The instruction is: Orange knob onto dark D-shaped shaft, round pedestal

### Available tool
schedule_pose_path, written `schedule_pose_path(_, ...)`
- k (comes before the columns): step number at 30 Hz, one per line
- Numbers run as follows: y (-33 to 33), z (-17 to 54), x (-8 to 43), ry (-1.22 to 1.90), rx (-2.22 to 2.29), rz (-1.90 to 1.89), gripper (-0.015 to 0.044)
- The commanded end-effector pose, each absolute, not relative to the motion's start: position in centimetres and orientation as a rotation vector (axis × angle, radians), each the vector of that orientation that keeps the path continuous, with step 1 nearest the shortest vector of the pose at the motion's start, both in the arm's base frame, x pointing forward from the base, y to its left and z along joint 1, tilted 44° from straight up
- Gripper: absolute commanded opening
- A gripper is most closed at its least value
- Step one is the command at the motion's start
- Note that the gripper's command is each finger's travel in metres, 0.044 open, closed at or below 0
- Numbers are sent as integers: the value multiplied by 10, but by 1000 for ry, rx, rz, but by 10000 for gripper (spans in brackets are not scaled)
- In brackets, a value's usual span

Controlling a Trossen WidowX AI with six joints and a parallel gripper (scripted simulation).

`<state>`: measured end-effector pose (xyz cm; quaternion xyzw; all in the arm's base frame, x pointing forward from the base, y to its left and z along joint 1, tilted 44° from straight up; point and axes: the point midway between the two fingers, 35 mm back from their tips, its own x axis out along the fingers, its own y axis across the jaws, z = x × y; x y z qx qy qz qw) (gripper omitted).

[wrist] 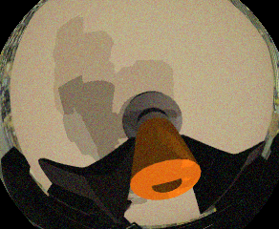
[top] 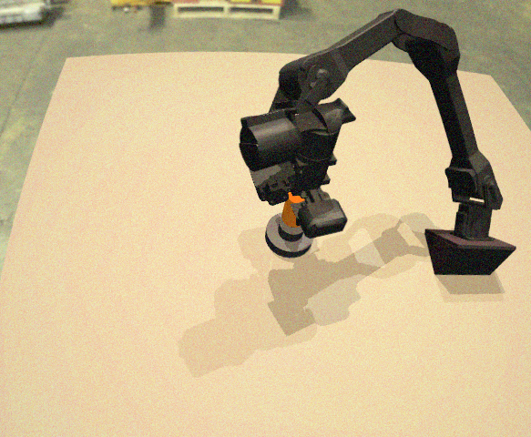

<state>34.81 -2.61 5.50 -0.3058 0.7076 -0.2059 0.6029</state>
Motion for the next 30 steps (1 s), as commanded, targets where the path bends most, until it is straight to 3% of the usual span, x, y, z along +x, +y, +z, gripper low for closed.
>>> schedule_pose_path(1, -26, 55, 346, 1640, -714, -475, 0)
schedule_pose_path(21, -23, 58, 348, 1640, -714, -475, 0)
schedule_pose_path(30, -25, 58, 349, 1705, -868, -306, 0)
